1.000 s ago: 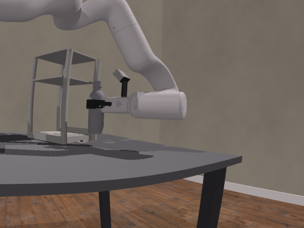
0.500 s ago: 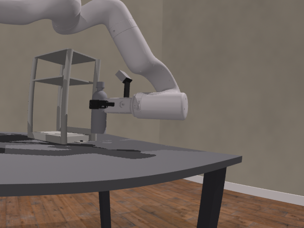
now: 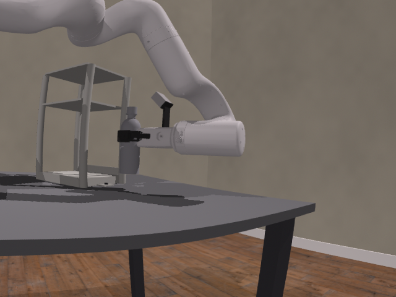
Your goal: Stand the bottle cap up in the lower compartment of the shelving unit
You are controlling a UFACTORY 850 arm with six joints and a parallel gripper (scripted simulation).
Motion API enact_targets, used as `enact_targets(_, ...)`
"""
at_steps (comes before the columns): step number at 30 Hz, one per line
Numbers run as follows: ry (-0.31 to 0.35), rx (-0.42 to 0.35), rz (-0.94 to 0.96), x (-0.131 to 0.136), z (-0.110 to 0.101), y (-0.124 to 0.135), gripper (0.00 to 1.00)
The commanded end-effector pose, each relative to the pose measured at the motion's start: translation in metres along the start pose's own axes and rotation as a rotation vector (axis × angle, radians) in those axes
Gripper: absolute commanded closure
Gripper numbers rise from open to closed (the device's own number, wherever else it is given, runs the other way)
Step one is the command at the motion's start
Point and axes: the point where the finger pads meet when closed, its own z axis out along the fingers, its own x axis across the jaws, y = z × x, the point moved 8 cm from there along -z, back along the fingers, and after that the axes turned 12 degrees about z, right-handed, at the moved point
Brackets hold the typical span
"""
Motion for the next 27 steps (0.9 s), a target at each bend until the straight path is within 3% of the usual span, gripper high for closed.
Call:
enact_targets(1, 0.000, -0.001, -0.002, 0.0004, -0.0005, -0.0012, 1.00)
enact_targets(27, 0.000, -0.001, -0.002, 0.0004, 0.0090, -0.0012, 1.00)
